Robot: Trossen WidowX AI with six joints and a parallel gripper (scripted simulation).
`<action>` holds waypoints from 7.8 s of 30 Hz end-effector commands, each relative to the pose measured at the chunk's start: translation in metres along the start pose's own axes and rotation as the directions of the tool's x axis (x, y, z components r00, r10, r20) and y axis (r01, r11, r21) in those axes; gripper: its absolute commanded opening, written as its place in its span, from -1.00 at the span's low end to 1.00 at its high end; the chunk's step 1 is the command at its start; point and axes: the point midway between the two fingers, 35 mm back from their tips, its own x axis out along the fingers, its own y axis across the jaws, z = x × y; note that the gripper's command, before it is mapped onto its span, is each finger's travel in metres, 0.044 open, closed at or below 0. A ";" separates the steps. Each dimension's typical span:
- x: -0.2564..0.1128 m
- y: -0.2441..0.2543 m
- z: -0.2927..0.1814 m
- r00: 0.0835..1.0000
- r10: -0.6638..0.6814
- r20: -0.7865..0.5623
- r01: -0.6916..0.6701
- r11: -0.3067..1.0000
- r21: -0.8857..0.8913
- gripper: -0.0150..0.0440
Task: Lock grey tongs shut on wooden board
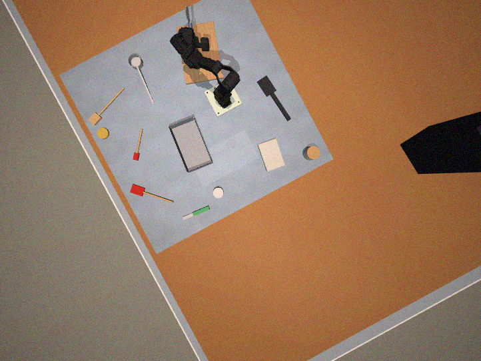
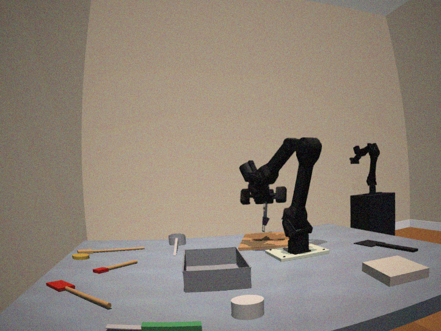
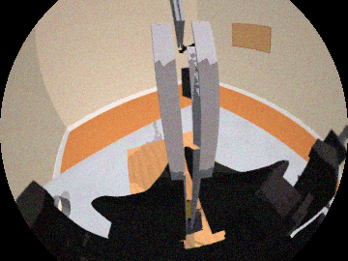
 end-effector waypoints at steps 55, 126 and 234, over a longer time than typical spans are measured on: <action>0.033 0.018 0.009 0.932 -0.004 -0.363 -0.042 0.992 -0.118 -1.00; 0.038 0.000 -0.002 0.367 0.004 -0.930 0.003 1.000 0.006 -1.00; -0.108 -0.037 -0.033 0.357 0.000 -0.934 0.003 1.000 0.002 1.00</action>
